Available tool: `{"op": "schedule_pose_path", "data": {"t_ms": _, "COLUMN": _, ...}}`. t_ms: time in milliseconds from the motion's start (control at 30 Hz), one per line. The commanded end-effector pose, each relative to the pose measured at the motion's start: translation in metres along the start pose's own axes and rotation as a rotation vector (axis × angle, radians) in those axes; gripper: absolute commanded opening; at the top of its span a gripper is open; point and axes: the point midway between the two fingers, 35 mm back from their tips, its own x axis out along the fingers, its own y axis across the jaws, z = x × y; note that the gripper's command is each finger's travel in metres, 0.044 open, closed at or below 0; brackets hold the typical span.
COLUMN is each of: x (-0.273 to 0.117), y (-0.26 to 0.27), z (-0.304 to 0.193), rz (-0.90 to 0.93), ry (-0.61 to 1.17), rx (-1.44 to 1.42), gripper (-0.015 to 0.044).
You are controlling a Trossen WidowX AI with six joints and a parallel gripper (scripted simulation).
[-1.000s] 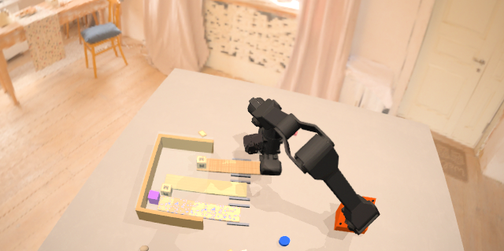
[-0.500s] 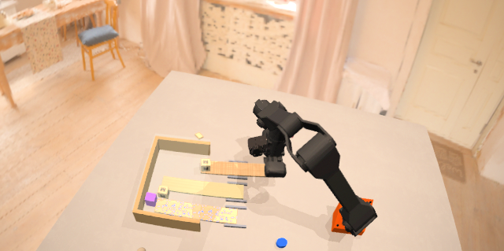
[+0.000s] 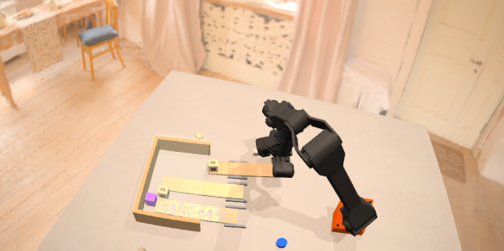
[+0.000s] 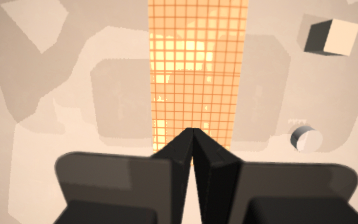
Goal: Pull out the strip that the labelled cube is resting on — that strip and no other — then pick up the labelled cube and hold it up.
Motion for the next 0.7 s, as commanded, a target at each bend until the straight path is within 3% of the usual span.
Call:
{"op": "schedule_pose_path", "data": {"t_ms": 0, "x": 0.006, "y": 0.004, "z": -0.012, "rz": 0.014, "ry": 0.024, "rx": 0.005, "gripper": 0.0000}}
{"op": "schedule_pose_path", "data": {"t_ms": 600, "x": 0.006, "y": 0.005, "z": -0.037, "rz": 0.013, "ry": 0.025, "rx": 0.006, "gripper": 0.0000}}
{"op": "schedule_pose_path", "data": {"t_ms": 667, "x": -0.010, "y": -0.001, "z": -0.029, "rz": 0.000, "ry": 0.008, "rx": 0.004, "gripper": 0.0000}}
